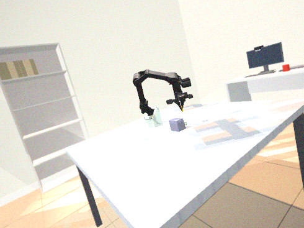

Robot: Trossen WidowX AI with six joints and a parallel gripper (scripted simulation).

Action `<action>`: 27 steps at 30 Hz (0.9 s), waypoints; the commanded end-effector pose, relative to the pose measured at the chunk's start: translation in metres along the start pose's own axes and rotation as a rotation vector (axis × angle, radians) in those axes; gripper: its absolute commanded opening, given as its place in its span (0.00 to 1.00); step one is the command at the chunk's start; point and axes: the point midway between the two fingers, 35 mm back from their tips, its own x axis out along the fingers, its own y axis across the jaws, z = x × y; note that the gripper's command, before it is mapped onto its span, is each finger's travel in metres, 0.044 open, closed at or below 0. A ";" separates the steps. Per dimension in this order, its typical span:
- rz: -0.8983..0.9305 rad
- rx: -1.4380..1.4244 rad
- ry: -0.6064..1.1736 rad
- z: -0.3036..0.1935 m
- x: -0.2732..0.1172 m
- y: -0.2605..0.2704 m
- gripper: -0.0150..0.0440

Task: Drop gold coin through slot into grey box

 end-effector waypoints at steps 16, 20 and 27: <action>0.005 -0.490 -0.001 0.004 -0.002 0.000 0.25; 0.005 -0.490 -0.001 0.007 -0.002 -0.002 0.25; 0.008 -0.491 -0.001 0.021 -0.003 -0.013 0.25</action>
